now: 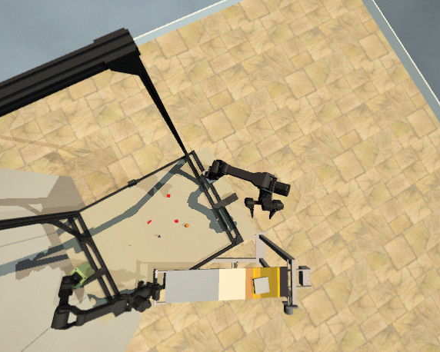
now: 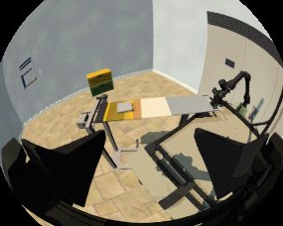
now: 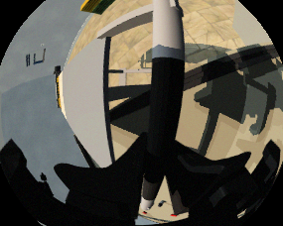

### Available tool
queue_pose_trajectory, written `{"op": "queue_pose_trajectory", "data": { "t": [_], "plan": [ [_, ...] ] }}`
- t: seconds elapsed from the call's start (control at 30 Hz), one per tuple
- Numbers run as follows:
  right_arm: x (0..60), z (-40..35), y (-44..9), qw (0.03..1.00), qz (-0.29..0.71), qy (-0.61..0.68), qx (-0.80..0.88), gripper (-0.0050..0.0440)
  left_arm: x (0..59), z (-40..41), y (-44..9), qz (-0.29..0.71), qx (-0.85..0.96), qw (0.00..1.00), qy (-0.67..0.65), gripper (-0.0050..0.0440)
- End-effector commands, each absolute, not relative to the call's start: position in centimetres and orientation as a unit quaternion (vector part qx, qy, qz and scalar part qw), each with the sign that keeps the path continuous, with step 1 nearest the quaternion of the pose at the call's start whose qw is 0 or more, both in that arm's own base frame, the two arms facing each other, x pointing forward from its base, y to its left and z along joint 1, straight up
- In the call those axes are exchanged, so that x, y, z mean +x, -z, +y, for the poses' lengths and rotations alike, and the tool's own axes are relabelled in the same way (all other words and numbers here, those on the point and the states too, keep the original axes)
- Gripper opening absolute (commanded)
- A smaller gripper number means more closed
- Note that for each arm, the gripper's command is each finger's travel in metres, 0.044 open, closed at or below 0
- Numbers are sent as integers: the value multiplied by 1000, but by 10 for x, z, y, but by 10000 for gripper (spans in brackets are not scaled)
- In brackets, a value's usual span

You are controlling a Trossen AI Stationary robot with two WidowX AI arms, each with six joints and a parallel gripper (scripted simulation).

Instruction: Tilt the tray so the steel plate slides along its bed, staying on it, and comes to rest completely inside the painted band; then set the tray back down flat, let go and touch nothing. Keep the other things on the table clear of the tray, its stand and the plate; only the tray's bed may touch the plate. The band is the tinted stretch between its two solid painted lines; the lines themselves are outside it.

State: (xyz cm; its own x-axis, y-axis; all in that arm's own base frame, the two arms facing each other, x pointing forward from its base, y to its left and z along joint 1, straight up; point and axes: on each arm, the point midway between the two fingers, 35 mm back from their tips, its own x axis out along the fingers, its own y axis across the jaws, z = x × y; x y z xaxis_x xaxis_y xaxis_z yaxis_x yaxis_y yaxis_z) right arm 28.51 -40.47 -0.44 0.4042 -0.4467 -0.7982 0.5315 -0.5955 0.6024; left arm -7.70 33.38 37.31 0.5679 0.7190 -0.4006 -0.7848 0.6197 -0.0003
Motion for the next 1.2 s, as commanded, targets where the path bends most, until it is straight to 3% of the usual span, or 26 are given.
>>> {"op": "queue_pose_trajectory", "data": {
  "t": [0.0,1.17],
  "plan": [
    [286,-407,-6,447,33,548,706,0,-77,334,-374,183,-89,881,-427,440],
    [290,-411,-59,459,17,538,707,0,-77,334,-374,183,-89,881,-427,440]
  ]
}}
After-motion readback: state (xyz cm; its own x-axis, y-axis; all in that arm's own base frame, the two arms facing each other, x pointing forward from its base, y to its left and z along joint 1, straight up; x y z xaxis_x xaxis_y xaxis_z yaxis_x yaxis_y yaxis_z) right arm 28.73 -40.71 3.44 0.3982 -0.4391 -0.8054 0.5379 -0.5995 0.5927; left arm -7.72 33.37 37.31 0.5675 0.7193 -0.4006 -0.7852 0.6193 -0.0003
